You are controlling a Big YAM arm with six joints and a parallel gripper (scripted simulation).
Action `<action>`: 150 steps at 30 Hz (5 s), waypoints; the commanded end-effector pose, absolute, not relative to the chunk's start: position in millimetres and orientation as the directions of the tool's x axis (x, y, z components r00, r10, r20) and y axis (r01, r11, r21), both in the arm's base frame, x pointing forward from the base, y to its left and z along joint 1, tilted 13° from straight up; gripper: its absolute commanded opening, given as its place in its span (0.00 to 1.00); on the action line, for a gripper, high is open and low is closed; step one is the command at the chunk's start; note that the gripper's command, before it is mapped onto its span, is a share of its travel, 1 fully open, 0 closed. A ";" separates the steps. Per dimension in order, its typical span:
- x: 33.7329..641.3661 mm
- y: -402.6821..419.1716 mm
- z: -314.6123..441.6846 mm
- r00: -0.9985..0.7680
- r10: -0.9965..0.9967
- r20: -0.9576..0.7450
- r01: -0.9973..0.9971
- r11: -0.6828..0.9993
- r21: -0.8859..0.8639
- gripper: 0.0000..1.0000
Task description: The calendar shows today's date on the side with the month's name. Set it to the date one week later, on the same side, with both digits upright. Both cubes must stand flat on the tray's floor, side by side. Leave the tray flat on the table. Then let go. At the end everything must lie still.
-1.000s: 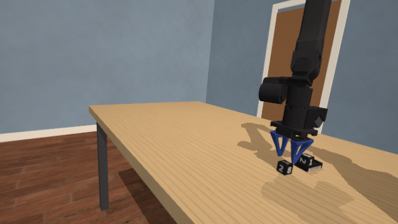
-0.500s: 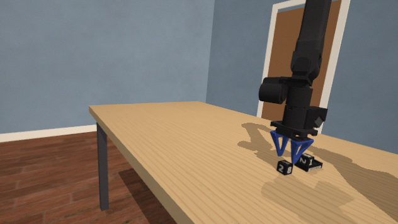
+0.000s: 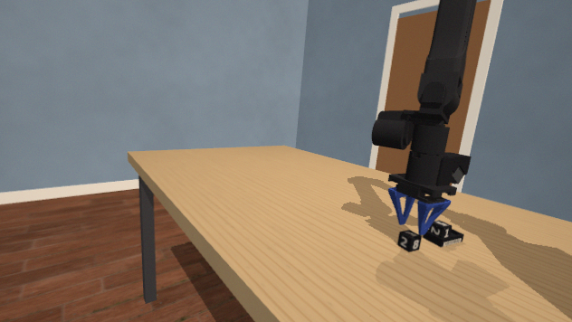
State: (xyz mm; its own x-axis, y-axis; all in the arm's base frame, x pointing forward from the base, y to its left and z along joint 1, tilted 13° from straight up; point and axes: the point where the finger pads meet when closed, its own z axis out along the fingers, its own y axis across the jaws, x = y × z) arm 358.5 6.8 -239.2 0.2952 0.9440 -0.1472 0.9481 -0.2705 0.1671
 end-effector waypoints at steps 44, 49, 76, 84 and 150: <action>352.3 1.9 -243.7 0.294 0.944 -0.152 0.950 -0.271 0.158 0.46; 351.2 1.9 -243.7 0.294 0.944 -0.153 0.950 -0.271 0.156 0.46; 351.2 1.9 -243.7 0.294 0.944 -0.153 0.950 -0.271 0.156 0.46; 351.2 1.9 -243.7 0.294 0.944 -0.153 0.950 -0.271 0.156 0.46; 359.3 -0.6 -255.2 0.296 0.944 -0.147 0.947 -0.271 0.170 0.46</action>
State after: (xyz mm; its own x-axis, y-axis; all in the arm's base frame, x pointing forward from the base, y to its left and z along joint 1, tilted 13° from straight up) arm 360.3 4.3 -247.3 0.2974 0.9439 -0.1438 0.9464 -0.2716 0.1748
